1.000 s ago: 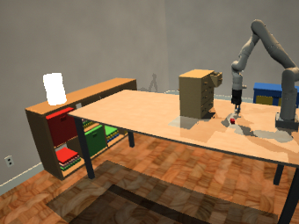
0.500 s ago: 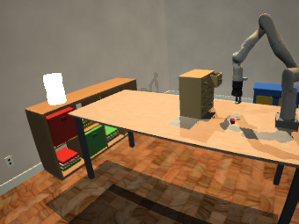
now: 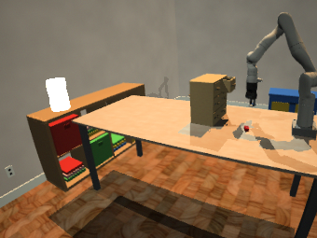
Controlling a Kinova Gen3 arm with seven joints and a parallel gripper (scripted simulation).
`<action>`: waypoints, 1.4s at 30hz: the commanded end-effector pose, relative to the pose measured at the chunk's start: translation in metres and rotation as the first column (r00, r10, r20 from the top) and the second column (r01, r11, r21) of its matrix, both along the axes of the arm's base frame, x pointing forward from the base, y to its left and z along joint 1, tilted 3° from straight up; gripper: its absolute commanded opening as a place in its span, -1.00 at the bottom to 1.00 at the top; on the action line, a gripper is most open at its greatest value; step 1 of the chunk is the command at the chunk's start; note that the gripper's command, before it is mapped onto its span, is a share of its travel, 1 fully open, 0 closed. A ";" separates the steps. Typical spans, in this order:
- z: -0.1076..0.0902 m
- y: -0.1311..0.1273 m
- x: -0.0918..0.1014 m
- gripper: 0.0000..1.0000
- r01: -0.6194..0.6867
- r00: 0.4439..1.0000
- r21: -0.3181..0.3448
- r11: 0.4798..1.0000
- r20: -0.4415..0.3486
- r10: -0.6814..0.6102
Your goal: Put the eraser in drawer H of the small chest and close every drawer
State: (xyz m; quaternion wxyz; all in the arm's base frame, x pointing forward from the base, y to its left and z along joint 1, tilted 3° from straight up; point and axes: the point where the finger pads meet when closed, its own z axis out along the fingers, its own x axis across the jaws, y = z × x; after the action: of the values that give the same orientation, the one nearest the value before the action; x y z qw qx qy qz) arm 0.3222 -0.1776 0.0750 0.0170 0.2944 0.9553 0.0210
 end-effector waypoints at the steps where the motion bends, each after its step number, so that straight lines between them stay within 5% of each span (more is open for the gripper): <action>1: 0.001 -0.001 0.000 -0.09 0.001 1.000 -0.002 1.000 0.002 -0.001; 21: 0.001 0.001 0.002 -0.09 0.049 0.999 0.000 0.999 0.000 -0.049; 42: 0.002 0.011 0.012 -0.09 0.279 0.960 0.010 0.960 -0.008 -0.279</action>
State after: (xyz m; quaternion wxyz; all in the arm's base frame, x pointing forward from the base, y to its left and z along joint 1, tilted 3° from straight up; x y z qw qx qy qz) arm 0.3306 -0.1692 0.0758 0.0136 0.4225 0.9059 0.0233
